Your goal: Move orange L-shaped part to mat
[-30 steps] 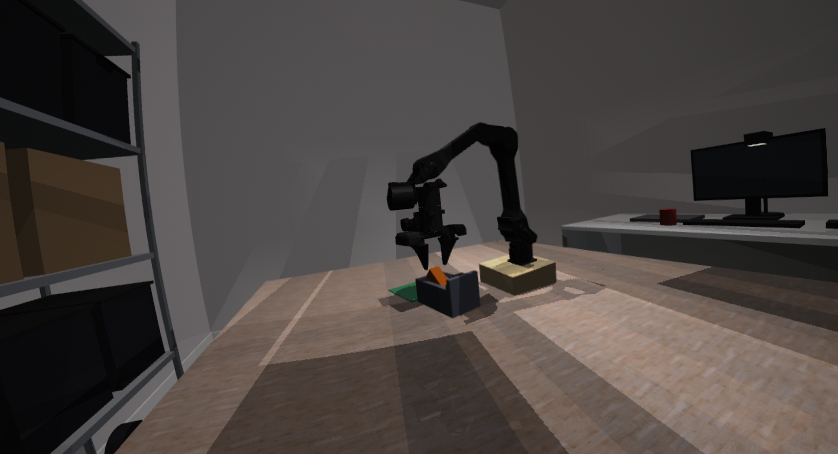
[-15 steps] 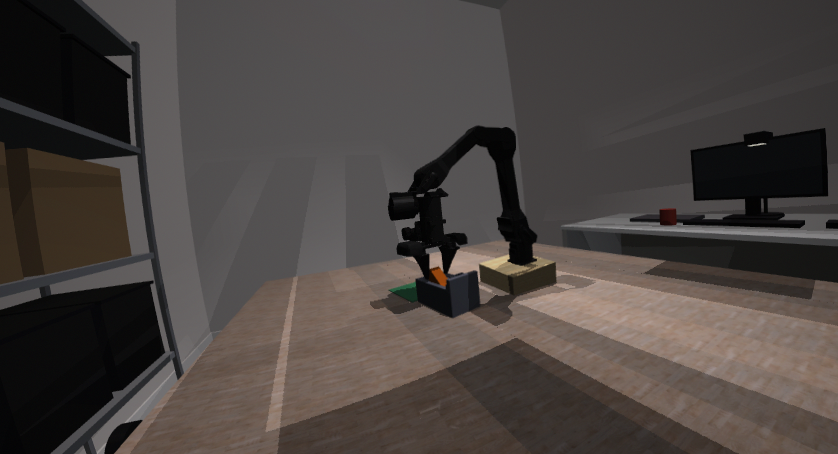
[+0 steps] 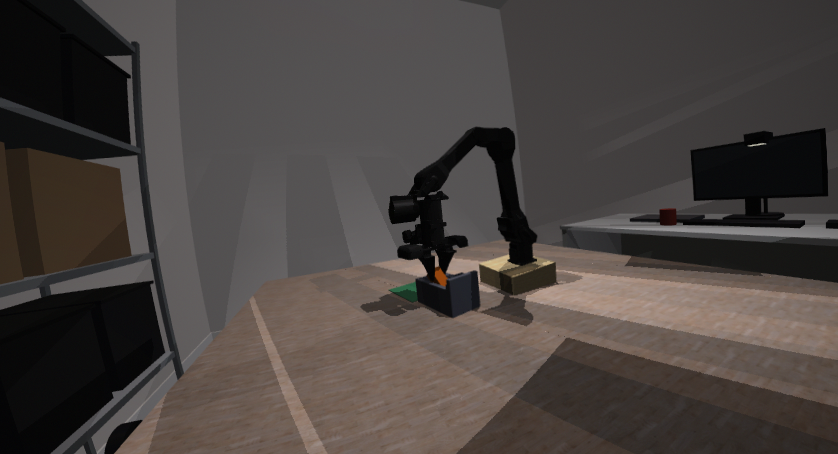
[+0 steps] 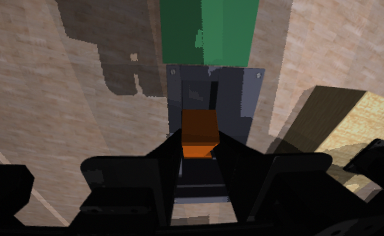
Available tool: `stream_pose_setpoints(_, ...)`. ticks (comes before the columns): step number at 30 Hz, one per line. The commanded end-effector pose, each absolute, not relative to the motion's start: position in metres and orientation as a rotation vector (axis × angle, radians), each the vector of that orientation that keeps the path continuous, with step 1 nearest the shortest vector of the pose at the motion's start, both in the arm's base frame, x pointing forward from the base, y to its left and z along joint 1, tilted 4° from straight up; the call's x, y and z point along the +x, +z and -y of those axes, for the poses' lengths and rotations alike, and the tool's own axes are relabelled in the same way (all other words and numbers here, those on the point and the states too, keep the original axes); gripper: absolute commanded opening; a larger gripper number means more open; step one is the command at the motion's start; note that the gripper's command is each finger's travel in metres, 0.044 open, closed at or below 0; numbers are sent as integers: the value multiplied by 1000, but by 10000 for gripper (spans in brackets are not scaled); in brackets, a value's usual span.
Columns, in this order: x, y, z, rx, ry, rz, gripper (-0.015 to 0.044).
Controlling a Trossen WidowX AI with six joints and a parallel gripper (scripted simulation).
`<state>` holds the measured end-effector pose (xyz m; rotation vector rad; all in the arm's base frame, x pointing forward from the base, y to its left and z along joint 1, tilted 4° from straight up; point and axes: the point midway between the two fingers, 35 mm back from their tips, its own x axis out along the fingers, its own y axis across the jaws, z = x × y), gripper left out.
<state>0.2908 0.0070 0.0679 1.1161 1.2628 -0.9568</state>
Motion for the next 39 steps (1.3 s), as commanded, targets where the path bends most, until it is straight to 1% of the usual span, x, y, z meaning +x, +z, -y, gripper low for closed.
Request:
stream_pose_setpoints(1, 291, 69, -7, 1117, -956, -1261, 96)
stream_pose_setpoints(6, 291, 69, -7, 1117, -956, -1261, 62)
stream_pose_setpoints(8, 291, 69, -7, 1117, -956, -1261, 10)
stream_pose_setpoints(9, 291, 69, -7, 1117, -956, -1261, 0)
stream_pose_setpoints(18, 291, 72, -7, 1117, -956, -1263, 0)
stream_pose_setpoints(39, 287, 105, -6, 1119, -960, -1268, 0)
